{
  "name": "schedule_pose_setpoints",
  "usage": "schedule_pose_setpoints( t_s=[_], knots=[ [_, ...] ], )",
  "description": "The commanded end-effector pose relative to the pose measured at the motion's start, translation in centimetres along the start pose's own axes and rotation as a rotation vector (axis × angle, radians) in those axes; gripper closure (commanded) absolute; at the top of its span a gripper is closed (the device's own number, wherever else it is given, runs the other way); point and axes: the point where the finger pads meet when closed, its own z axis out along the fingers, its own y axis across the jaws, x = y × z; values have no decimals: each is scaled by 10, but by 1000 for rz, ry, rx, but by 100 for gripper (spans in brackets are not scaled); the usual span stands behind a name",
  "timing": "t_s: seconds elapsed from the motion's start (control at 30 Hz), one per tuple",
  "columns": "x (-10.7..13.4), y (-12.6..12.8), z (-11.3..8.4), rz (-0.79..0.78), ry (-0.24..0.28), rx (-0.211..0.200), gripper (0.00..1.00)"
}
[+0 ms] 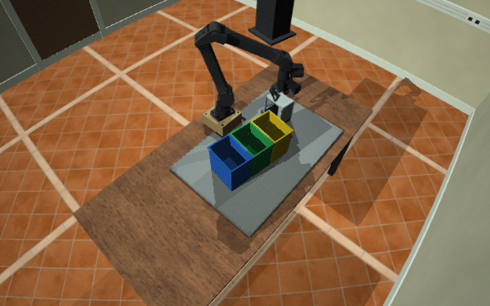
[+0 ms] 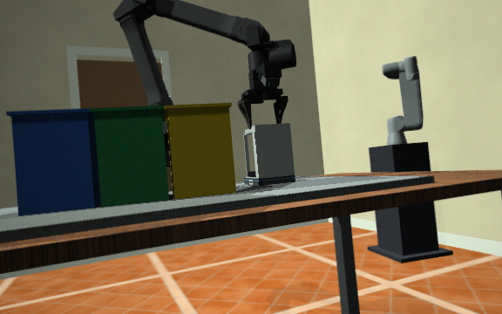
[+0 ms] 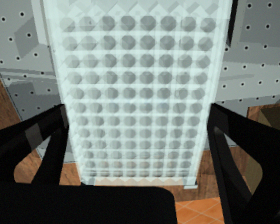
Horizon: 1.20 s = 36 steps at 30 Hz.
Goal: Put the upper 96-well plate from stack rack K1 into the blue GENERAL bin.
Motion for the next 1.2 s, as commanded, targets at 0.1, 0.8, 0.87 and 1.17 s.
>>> schedule_pose_setpoints(
  t_s=[0.1,0.8,0.87,1.17],
  knots=[
    [-13,15,-31,-4,-33,-51,100],
    [-13,13,-62,-3,-31,-48,100],
    [-12,13,-67,-3,-33,-51,100],
    [-12,12,-83,-2,-34,-52,100]
  ],
)
